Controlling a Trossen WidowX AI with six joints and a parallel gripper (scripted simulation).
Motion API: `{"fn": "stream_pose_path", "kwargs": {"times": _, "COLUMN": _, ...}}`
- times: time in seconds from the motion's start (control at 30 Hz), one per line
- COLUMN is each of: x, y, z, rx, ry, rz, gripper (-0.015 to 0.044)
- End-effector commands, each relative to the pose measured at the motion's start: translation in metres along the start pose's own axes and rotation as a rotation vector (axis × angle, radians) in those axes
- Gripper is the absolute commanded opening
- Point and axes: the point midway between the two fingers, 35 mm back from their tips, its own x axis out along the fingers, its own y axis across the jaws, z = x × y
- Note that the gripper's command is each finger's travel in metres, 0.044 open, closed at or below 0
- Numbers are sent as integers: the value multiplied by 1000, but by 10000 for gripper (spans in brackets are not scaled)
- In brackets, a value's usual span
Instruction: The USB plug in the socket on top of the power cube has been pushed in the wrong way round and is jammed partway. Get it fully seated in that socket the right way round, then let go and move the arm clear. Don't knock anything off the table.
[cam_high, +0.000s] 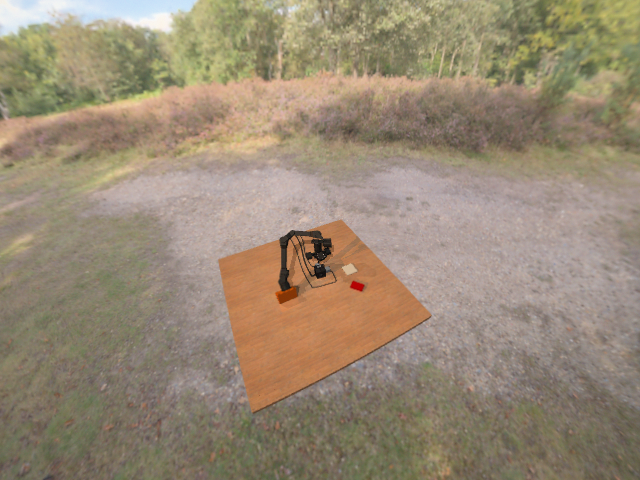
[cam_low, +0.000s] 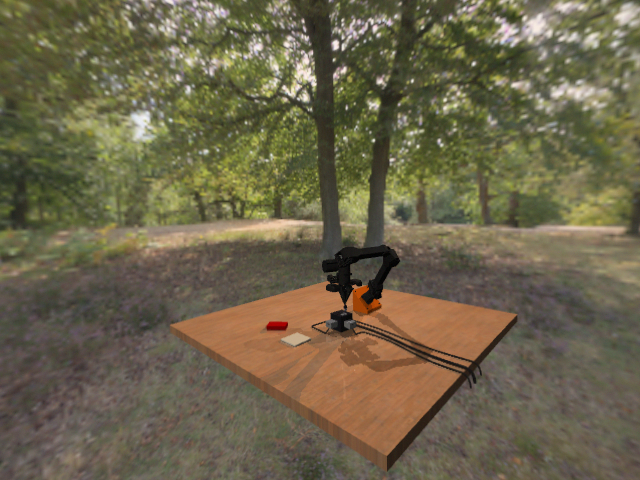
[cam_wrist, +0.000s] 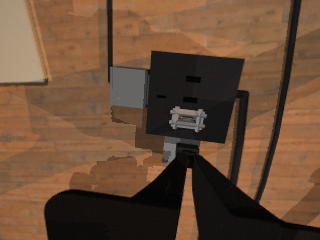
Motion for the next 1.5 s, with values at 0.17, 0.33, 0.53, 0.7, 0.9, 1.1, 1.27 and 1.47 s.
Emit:
{"fn": "stream_pose_path", "kwargs": {"times": 0.17, "x": 2, "y": 0, "z": 2, "rx": 2, "ry": 1, "rz": -2, "gripper": 0}}
{"fn": "stream_pose_path", "kwargs": {"times": 0.33, "x": 2, "y": 0, "z": 3, "rx": 2, "ry": 0, "rz": -2, "gripper": 0}}
{"fn": "stream_pose_path", "kwargs": {"times": 0.53, "x": 3, "y": 0, "z": 4, "rx": 2, "ry": 0, "rz": -2, "gripper": 0}}
{"fn": "stream_pose_path", "kwargs": {"times": 0.7, "x": 4, "y": 0, "z": 4, "rx": 2, "ry": 0, "rz": -2, "gripper": 0}}
{"fn": "stream_pose_path", "kwargs": {"times": 0.9, "x": 4, "y": 0, "z": 5, "rx": 2, "ry": 0, "rz": -2, "gripper": 0}}
{"fn": "stream_pose_path", "kwargs": {"times": 1.1, "x": 5, "y": 0, "z": 6, "rx": 2, "ry": 0, "rz": -2, "gripper": 0}}
{"fn": "stream_pose_path", "kwargs": {"times": 1.27, "x": 6, "y": 0, "z": 7, "rx": 2, "ry": 0, "rz": -2, "gripper": 0}}
{"fn": "stream_pose_path", "kwargs": {"times": 1.47, "x": 6, "y": 0, "z": 8, "rx": 2, "ry": 0, "rz": -2, "gripper": 0}}
